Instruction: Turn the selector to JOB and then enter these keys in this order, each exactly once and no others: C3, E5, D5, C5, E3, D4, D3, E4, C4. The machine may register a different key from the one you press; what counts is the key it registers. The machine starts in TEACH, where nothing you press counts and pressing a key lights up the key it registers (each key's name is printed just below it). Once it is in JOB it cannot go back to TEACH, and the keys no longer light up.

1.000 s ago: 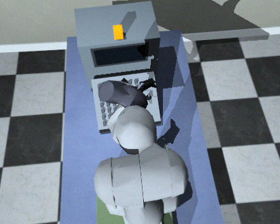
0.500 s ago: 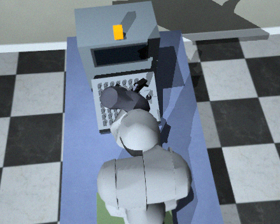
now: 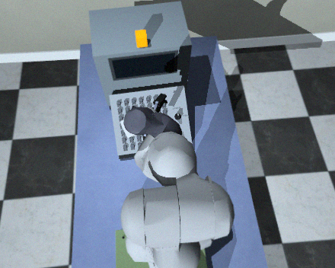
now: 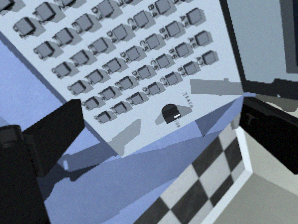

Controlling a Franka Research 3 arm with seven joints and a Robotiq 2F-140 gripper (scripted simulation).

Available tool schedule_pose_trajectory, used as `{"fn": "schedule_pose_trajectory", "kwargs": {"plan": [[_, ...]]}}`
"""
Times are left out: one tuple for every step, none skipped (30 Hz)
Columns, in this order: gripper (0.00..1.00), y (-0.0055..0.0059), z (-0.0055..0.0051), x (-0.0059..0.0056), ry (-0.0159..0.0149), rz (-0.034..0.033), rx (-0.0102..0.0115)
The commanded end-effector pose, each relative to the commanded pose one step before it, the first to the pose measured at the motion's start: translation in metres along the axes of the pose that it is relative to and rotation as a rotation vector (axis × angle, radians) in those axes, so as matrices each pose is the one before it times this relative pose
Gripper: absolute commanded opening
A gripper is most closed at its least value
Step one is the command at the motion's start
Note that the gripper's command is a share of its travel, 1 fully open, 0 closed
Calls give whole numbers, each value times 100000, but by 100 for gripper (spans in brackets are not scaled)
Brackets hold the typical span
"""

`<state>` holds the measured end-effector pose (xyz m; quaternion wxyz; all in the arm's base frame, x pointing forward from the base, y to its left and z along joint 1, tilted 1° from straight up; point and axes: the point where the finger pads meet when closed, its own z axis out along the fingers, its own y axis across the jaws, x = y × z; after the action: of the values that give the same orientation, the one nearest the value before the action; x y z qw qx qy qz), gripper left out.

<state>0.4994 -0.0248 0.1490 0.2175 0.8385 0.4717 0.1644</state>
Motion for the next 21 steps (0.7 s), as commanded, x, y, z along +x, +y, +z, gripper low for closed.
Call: {"fn": "schedule_pose_trajectory", "kwargs": {"plan": [[100,-375,-105,1184,5078,-15602,3368],[100,-87,12,165,658,-1361,221],[100,-83,13,163,655,-1356,205],[100,-79,14,162,654,-1358,190],[100,-80,16,168,654,-1349,224],[100,-78,17,169,655,-1351,229],[100,-75,18,169,657,-1360,216],[100,-72,20,168,659,-1370,203],[100,-70,21,170,661,-1373,205],[100,-69,22,176,666,-1369,233],[100,0,0,0,0,0,0],[100,0,0,0,0,0,0],[100,-182,66,476,1823,-3777,590],[100,-55,25,165,618,-1272,210],[100,-55,28,168,634,-1314,207],[100,-52,29,167,631,-1309,203],[100,-49,29,169,630,-1299,211],[100,-48,31,166,622,-1289,202],[100,-44,31,166,616,-1274,204],[100,-42,32,164,609,-1261,200],[100,-39,33,162,602,-1246,198]]}}
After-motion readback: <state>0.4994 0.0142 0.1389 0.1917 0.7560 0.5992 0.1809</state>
